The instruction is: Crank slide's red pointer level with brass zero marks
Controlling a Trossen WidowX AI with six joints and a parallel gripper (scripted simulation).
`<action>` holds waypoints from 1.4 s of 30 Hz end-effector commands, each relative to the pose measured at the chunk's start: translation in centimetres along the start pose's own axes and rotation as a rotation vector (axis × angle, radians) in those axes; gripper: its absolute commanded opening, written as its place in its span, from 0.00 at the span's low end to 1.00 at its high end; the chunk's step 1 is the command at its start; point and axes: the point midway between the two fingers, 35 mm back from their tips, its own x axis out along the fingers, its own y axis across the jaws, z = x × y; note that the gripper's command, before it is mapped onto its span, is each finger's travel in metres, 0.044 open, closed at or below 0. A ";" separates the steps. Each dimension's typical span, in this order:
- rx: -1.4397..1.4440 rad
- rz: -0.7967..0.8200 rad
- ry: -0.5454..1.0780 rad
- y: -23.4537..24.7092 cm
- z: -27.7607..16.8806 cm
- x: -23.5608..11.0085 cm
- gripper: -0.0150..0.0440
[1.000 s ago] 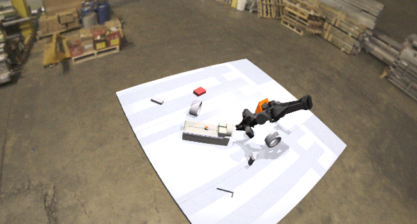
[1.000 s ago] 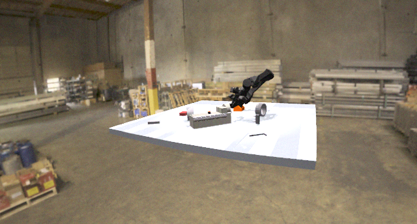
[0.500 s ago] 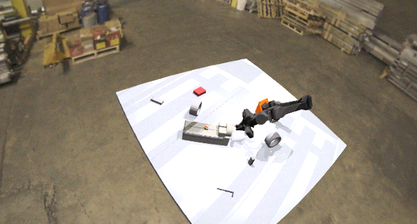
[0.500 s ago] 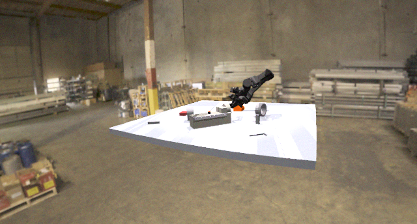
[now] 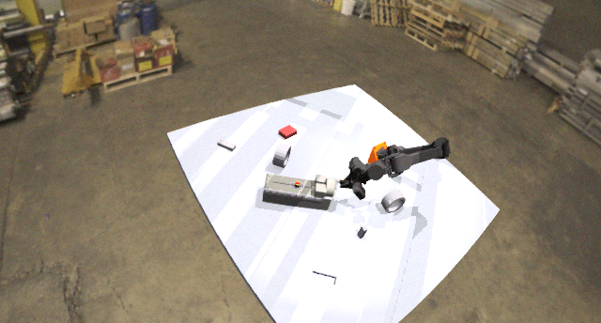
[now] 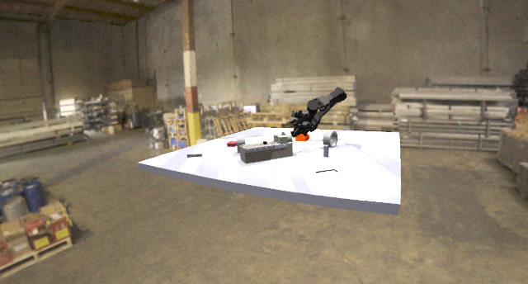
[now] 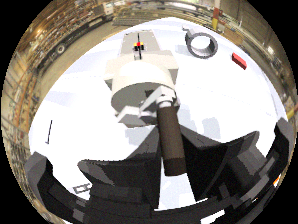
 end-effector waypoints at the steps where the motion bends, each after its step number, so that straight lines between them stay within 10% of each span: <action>1: -0.001 0.018 -0.013 0.7 0.4 -0.5 0.25; 42: -0.001 0.018 -0.013 1.3 0.5 -0.6 0.25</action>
